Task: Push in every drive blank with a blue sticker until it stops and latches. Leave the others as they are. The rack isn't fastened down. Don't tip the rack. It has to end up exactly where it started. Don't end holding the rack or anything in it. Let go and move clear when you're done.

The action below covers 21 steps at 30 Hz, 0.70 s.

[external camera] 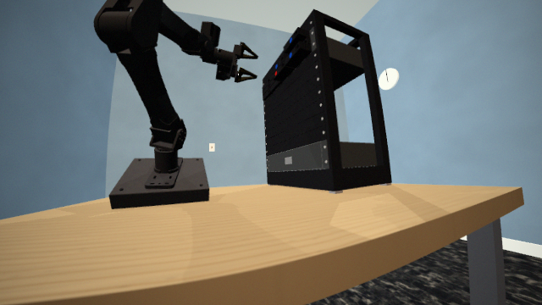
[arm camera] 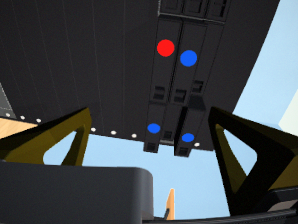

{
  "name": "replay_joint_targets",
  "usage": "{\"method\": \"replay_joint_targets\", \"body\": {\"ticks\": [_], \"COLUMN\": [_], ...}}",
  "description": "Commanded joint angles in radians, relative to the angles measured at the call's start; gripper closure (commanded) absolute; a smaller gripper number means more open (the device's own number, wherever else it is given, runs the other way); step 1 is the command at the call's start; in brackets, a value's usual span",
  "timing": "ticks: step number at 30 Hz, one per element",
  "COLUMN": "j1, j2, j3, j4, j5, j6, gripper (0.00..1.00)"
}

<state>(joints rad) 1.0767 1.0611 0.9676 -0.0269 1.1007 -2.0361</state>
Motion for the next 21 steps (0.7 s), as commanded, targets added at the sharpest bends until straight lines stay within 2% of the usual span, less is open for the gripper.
{"method": "replay_joint_targets", "body": {"ticks": [1,6,10,21], "j1": [-0.043,-0.101,-0.121,-0.115], "j2": [0.049,0.136,0.173,0.165], "j3": [0.04,0.059,0.074,0.078], "j4": [0.165,0.245,0.272,0.281], "j5": [-0.113,-0.176,-0.198,-0.205], "j6": [-0.034,-0.042,-0.038,-0.035], "gripper": [0.0,0.0,0.0,0.0]}}
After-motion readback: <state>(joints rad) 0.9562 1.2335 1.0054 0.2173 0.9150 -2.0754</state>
